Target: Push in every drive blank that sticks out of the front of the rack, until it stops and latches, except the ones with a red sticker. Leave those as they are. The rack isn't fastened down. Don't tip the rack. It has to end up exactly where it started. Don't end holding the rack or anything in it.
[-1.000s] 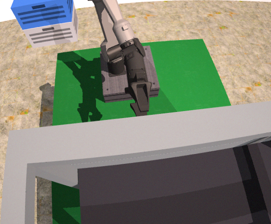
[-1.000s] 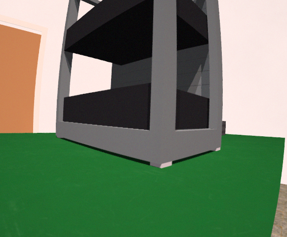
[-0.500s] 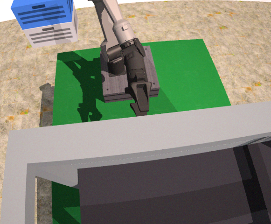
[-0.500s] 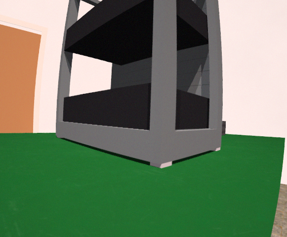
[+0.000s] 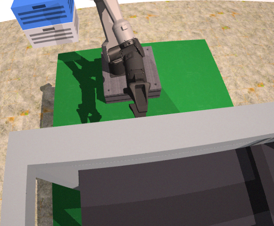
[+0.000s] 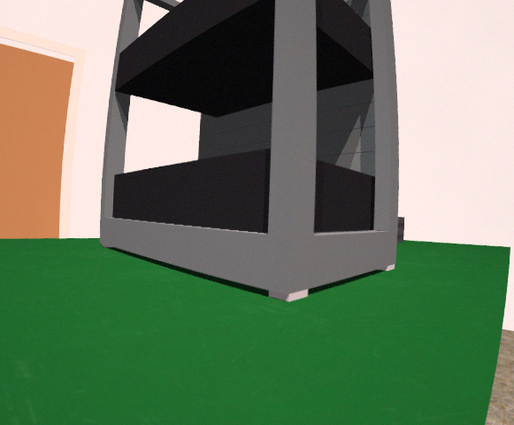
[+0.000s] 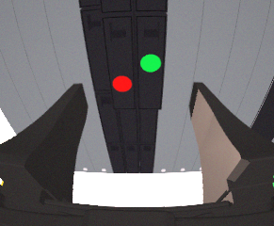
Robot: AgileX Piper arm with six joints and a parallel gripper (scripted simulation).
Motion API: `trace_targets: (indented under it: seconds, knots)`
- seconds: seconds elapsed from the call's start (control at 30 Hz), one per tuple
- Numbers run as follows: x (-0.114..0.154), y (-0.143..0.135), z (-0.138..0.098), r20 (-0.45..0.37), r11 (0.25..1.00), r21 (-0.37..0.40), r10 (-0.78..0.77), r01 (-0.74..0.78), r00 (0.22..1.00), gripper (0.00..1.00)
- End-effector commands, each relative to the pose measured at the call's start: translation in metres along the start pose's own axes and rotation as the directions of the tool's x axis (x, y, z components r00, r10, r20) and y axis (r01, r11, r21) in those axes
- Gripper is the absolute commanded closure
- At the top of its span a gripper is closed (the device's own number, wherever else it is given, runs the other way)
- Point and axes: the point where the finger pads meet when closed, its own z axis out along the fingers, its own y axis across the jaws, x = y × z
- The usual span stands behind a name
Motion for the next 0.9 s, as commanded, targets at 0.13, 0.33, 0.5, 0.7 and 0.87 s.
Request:
trace_targets:
  seconds: [0.13, 0.33, 0.5, 0.7, 0.87]
  knots:
    - [-0.010, 0.001, -0.004, 0.000, 1.000, -0.002, 0.002, -0.002, 1.000, 0.00]
    - [-0.028, 0.001, -0.008, -0.001, 1.000, -0.002, 0.002, -0.002, 1.000, 0.00]
    - [-0.044, 0.000, -0.012, -0.001, 1.000, -0.003, 0.002, -0.002, 1.000, 0.00]
    - [-0.057, 0.000, -0.015, -0.001, 1.000, -0.003, 0.002, -0.002, 1.000, 0.00]
    - [-0.072, 0.000, -0.019, -0.001, 1.000, -0.002, 0.002, -0.002, 1.000, 0.00]
